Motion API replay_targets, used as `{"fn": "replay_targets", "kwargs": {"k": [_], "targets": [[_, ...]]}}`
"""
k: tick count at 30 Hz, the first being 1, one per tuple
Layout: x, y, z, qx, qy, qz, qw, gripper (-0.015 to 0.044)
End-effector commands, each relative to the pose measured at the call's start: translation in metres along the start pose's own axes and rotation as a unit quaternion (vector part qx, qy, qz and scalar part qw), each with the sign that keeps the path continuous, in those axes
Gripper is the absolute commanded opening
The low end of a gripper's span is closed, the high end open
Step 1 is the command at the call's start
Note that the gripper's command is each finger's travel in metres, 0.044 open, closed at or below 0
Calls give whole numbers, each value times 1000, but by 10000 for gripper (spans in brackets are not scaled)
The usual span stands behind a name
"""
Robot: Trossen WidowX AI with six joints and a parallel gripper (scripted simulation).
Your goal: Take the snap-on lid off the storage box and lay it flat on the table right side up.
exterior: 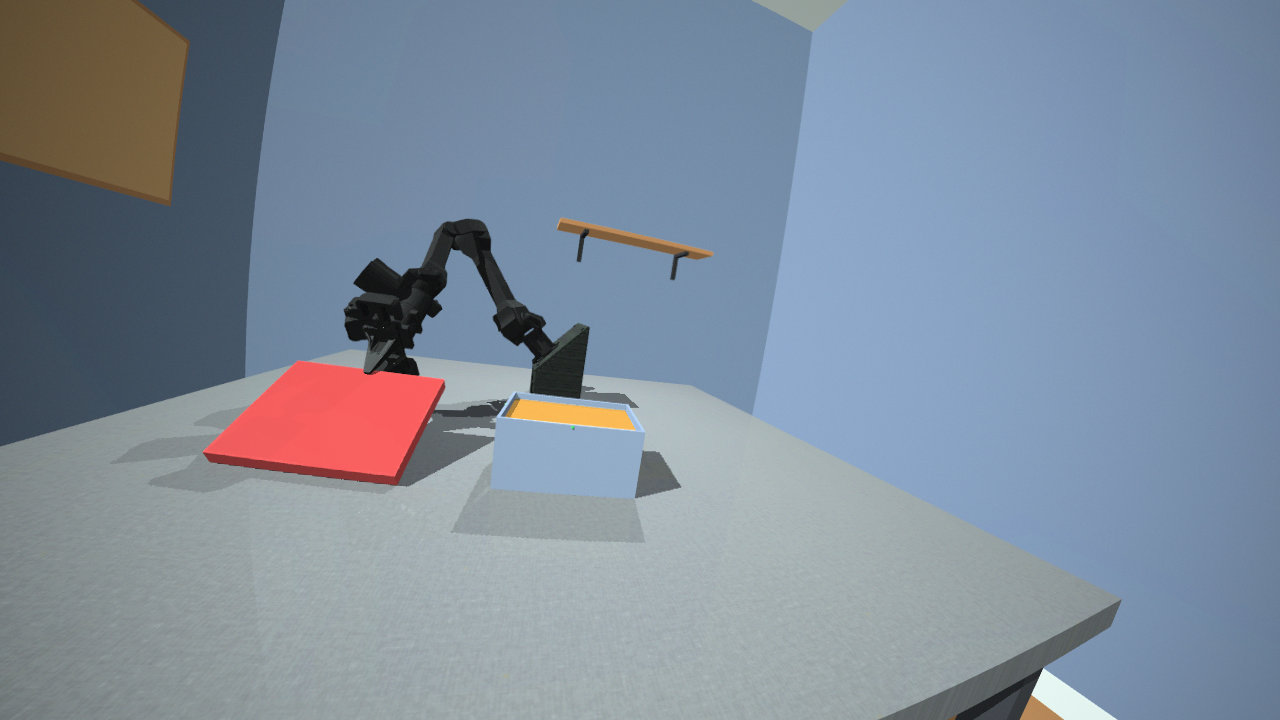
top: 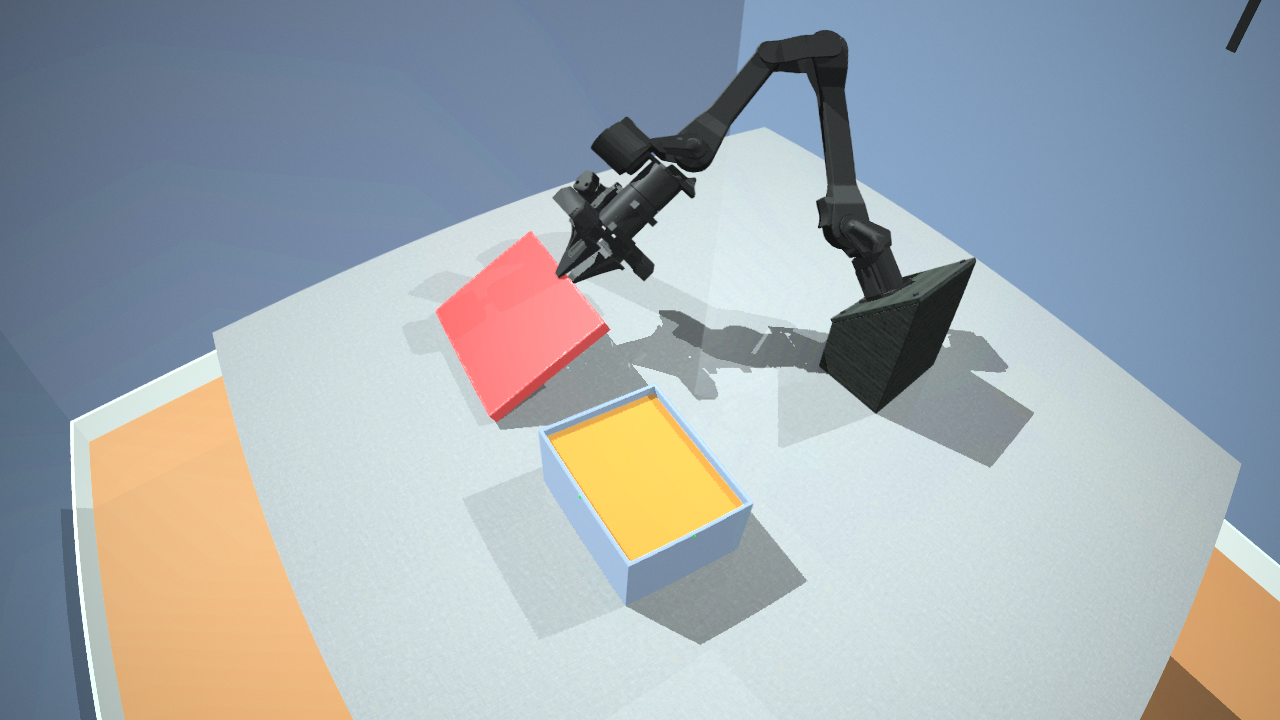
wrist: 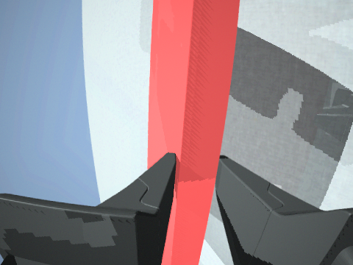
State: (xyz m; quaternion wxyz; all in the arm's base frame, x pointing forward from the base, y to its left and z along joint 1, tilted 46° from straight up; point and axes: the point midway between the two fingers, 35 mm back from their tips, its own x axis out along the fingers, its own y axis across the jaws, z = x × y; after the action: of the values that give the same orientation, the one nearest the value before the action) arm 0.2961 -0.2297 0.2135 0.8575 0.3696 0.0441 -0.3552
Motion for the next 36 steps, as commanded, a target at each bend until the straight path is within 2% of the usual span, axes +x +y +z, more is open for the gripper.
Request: {"fn": "replay_targets", "kwargs": {"k": [1,28,36], "targets": [[6,-10,-2,-2,3,-11,1000,0],[19,-27,-2,-3,3,-11,1000,0],[15,-19,0,-3,3,-11,1000,210]]}}
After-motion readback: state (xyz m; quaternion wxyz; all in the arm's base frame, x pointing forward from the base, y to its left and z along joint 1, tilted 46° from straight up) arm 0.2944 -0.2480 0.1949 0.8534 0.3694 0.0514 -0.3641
